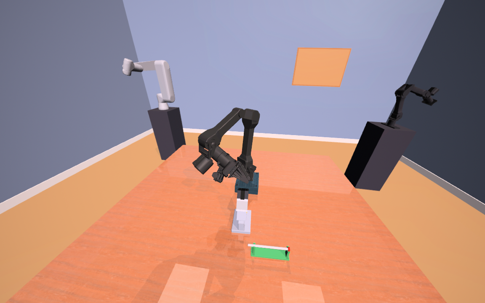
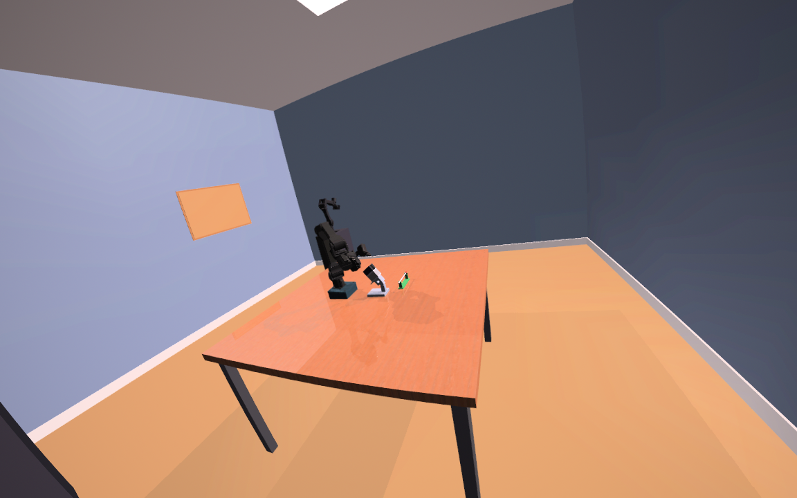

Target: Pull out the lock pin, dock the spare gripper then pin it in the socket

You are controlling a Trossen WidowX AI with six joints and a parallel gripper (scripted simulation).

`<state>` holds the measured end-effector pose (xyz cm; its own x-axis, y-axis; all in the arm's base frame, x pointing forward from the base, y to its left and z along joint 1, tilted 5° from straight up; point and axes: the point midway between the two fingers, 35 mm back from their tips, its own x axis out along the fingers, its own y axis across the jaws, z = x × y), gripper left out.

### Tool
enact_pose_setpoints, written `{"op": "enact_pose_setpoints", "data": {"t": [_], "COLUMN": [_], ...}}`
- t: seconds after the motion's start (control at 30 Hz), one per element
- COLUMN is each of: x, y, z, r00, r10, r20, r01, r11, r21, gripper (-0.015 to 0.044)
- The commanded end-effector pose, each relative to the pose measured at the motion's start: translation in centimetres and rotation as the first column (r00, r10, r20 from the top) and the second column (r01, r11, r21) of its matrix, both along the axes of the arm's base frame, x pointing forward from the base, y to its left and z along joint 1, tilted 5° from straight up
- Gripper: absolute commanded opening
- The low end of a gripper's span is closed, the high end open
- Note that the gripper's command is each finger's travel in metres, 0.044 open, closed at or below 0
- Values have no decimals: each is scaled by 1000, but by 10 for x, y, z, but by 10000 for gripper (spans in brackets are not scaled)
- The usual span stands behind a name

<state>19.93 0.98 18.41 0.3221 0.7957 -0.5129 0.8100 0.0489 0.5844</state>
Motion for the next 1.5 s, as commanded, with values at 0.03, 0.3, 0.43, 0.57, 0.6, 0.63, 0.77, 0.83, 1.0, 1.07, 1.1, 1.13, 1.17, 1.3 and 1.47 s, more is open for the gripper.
{"op": "enact_pose_setpoints", "data": {"t": [0.03, 0.3, 0.43, 0.57, 0.6, 0.63, 0.77, 0.83, 1.0, 1.07, 1.1, 1.13, 1.17, 1.3, 1.47], "x": [0, -2, -2, -2, -2, -2, -2, -3, -7, -10, -12, -13, -13, -13, 10], "y": [3, 6, 8, 7, 7, 7, 12, 27, 67, 83, 89, 93, 94, 94, 91], "z": [11, 24, 31, 28, 28, 28, 26, 23, 21, 24, 26, 27, 28, 28, 27], "r00": [1000, 999, 998, 998, 998, 998, 999, 999, 999, 998, 998, 998, 998, 998, 972], "r10": [-20, -45, -57, -56, -56, -56, -53, -49, -54, -58, -59, -59, -60, -60, 160], "r20": [9, 18, 22, 18, 18, 18, 12, 3, 7, 16, 20, 22, 23, 23, 174], "r01": [20, 46, 58, 56, 56, 56, 53, 49, 55, 59, 60, 60, 60, 60, -106], "r11": [1000, 998, 997, 997, 997, 997, 997, 996, 995, 997, 997, 998, 998, 998, 952], "r21": [-19, -39, -48, -43, -43, -43, -52, -73, -80, -58, -45, -36, -32, -32, -287], "gripper": [440, 440, 440, 440, 440, 440, 387, 335, 204, 180, 180, 180, 180, 180, 180]}}
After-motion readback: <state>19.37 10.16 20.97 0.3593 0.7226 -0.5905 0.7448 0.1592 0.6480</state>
